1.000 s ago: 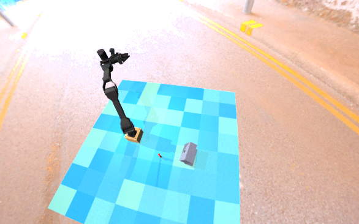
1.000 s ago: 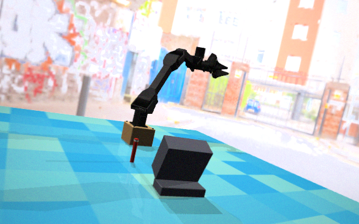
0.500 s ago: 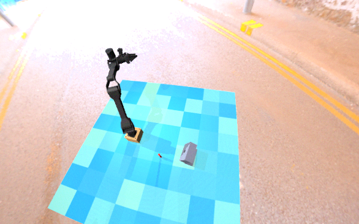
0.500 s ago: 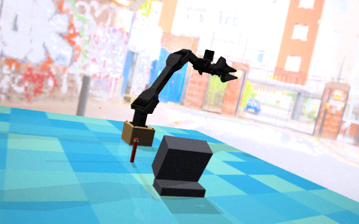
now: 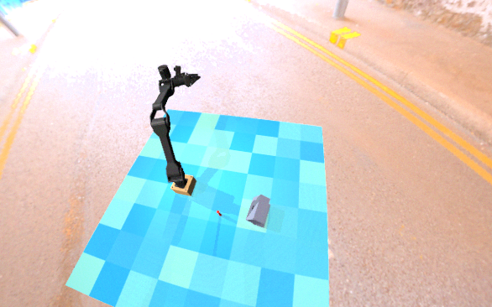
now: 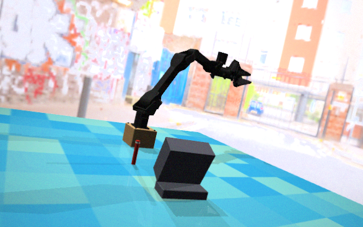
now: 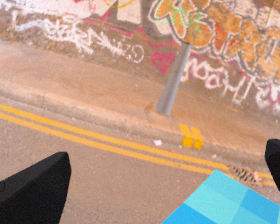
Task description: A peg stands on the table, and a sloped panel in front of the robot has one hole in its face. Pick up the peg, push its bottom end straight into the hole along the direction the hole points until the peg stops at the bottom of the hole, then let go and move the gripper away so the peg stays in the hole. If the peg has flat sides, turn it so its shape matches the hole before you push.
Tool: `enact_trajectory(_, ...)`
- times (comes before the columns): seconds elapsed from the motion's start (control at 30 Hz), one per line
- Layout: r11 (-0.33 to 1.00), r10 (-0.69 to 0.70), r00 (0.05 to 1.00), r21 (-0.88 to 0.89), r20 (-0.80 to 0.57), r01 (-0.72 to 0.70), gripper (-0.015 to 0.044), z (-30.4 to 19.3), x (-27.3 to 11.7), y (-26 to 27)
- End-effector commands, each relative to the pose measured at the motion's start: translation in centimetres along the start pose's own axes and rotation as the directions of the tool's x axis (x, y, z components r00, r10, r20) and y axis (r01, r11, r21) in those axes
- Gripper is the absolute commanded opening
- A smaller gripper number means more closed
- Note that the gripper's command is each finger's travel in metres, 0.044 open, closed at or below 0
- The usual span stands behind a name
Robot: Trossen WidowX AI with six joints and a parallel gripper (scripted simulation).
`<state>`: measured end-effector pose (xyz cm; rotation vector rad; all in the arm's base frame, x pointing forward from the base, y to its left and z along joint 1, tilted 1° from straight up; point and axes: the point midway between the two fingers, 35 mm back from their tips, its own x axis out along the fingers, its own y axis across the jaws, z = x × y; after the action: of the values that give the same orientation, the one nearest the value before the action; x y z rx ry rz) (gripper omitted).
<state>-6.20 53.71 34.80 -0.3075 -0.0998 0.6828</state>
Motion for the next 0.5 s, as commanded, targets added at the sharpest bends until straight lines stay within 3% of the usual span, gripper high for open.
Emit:
enact_trajectory(0.0, 1.000, -0.013, 1.000, -0.021, -0.015, 0.013, 0.0440, -0.7, 2.0, -1.2)
enact_trajectory(0.47, 0.991, -0.102, 0.992, -0.098, -0.072, 0.094, 0.0440, -3.3, 8.7, -6.7)
